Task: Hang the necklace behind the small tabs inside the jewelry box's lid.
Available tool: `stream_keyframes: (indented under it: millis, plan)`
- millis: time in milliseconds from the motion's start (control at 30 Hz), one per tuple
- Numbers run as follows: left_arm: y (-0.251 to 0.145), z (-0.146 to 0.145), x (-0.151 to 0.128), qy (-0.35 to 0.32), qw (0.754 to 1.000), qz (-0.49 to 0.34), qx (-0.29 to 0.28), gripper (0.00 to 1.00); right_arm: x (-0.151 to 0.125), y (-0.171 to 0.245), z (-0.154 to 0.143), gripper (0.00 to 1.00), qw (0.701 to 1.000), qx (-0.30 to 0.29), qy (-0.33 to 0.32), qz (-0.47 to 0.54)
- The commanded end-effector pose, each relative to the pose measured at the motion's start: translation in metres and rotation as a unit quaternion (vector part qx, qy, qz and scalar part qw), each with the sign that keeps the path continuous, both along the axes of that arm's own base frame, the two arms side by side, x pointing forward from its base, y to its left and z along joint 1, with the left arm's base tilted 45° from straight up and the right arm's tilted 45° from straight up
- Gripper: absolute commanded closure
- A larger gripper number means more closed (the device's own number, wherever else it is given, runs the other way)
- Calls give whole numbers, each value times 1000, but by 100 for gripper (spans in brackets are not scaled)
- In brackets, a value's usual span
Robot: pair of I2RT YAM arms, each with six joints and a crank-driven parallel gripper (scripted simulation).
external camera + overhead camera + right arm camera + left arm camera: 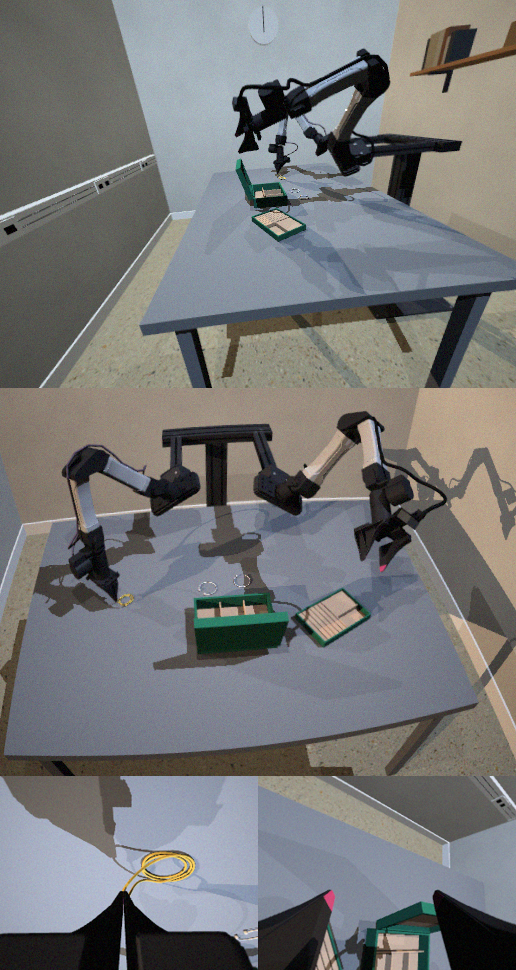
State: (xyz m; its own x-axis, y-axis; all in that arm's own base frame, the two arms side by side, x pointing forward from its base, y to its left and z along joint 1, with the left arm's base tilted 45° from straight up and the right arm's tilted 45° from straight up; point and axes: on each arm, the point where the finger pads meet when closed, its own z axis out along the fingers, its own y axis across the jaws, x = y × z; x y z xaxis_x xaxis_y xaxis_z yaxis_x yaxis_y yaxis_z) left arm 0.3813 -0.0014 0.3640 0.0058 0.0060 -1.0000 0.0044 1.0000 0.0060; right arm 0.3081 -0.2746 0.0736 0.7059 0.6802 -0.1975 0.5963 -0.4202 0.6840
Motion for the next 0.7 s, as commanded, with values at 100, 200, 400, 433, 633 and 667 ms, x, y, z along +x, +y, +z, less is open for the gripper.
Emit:
stream_keyframes:
  millis: [100, 200, 400, 433, 633, 667]
  plan:
    - [-1, 33, -6, -42, 999, -5, -1, 0, -6, 10, 14, 100, 1000, -3, -1, -2]
    - [-1, 33, -6, -42, 999, -5, -1, 0, -9, 15, 12, 100, 1000, 0, 3, -1]
    - [-1, 33, -6, -42, 999, -5, -1, 0, -10, 11, 22, 100, 1000, -5, -3, -7]
    - [-1, 33, -6, -42, 999, -5, -1, 0, -10, 11, 22, 100, 1000, -5, -3, -7]
    - [-1, 33, -6, -42, 999, -5, -1, 0, -11, 13, 21, 100, 1000, -4, -1, -6]
    - [-1, 33, -6, -42, 999, -5, -1, 0, -11, 13, 21, 100, 1000, -4, -1, -6]
